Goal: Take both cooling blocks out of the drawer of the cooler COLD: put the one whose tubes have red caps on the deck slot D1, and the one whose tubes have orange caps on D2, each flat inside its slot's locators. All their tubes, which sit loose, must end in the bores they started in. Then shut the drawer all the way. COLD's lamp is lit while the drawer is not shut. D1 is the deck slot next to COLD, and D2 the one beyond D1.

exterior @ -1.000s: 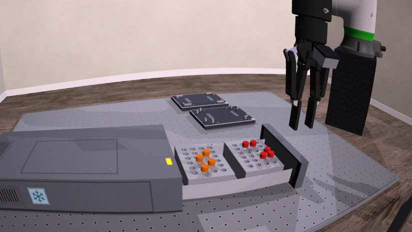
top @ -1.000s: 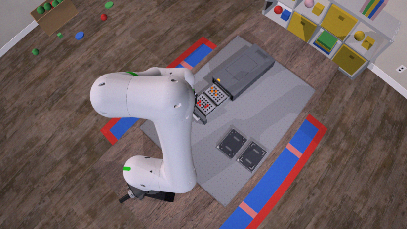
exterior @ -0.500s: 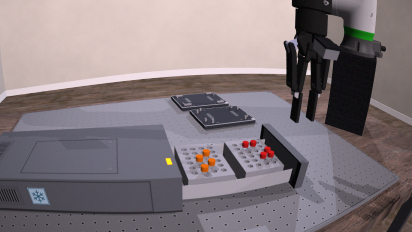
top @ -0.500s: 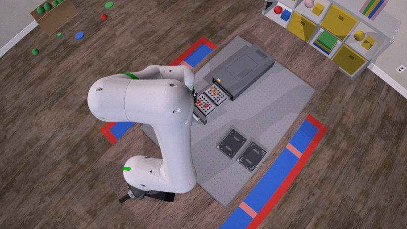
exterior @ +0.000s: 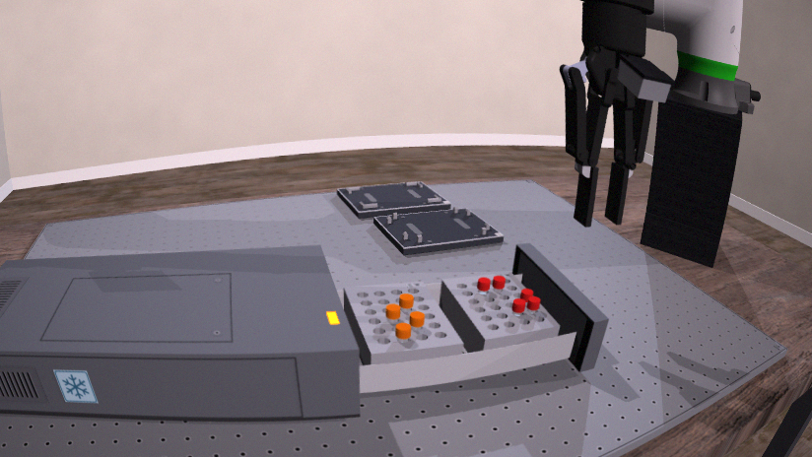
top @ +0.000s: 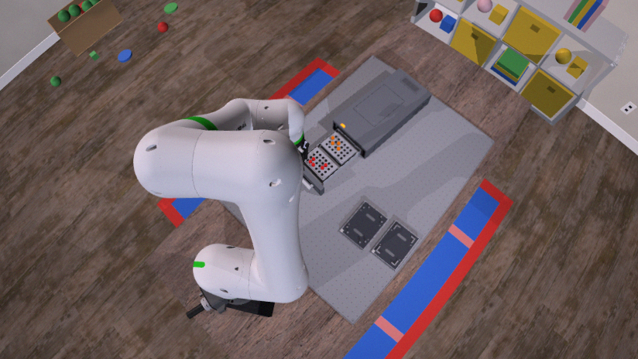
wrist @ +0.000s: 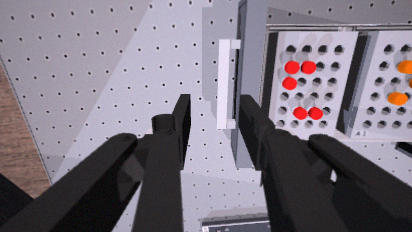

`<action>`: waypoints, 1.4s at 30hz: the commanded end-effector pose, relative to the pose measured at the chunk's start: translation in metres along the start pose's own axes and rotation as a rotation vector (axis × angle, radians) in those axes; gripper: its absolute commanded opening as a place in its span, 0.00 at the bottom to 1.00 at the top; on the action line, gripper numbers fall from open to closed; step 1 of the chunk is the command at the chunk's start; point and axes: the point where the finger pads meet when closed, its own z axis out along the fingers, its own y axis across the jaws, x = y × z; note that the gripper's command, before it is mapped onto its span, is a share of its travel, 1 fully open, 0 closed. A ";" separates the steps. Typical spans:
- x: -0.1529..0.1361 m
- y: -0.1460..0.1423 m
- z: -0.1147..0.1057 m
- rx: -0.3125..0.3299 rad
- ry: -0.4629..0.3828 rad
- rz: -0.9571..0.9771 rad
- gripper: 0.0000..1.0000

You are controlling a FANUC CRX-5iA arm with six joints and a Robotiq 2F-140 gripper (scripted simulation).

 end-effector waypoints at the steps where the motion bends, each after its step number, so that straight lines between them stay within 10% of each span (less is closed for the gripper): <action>1: 0.000 0.001 -0.004 -0.001 0.001 0.000 0.34; 10: 0.000 0.001 -0.013 -0.001 0.001 0.000 0.34; 11: 0.000 0.005 -0.013 -0.001 0.001 0.000 0.66; 42: 0.001 0.122 -0.010 -0.001 0.001 0.000 0.66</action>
